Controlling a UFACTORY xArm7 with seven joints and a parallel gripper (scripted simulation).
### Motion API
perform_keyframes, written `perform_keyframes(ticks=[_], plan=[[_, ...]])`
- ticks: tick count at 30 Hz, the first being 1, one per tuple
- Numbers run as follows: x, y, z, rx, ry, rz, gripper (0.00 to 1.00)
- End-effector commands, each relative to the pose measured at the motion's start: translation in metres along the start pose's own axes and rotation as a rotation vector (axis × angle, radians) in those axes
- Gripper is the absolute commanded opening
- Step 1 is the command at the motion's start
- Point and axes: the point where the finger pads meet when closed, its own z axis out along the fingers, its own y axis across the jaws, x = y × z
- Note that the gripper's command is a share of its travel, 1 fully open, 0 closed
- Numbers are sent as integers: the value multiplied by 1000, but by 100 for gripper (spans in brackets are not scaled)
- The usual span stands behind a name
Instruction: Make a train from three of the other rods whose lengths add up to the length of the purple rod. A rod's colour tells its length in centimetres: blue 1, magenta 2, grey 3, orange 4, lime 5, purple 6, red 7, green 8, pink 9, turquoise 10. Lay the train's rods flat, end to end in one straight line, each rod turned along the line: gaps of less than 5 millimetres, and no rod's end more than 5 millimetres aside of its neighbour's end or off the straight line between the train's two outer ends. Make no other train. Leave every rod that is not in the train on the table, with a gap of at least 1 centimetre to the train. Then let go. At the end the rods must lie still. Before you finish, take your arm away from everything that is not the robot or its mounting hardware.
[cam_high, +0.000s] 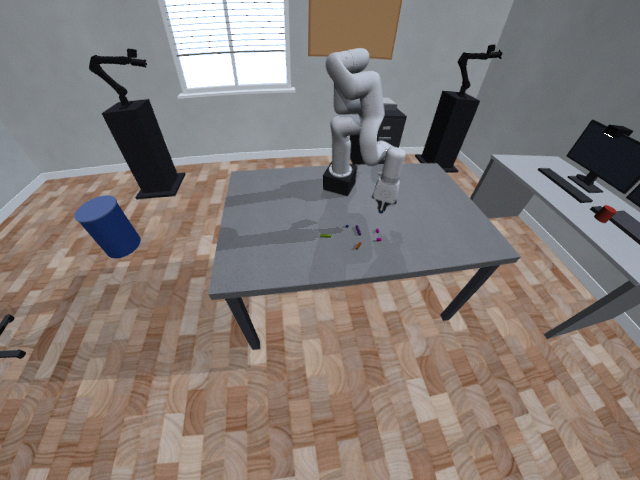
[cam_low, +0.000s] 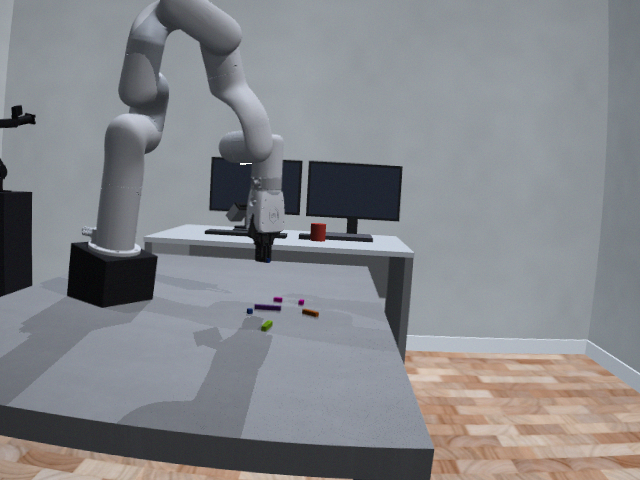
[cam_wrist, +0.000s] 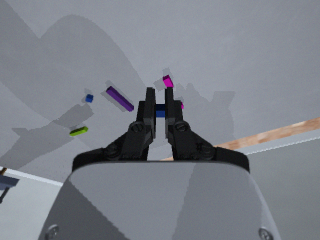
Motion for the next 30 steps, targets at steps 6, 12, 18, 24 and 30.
perform_keyframes(ticks=[6,12,18,24,30], plan=[[-1,1,-7,-1,10,-1,4],[-1,1,-7,-1,10,-1,4],[-2,0,-8,-1,10,-12,4],[-5,-2,-8,-2,8,-58,4],[-15,-9,-11,-5,2,-224,4]])
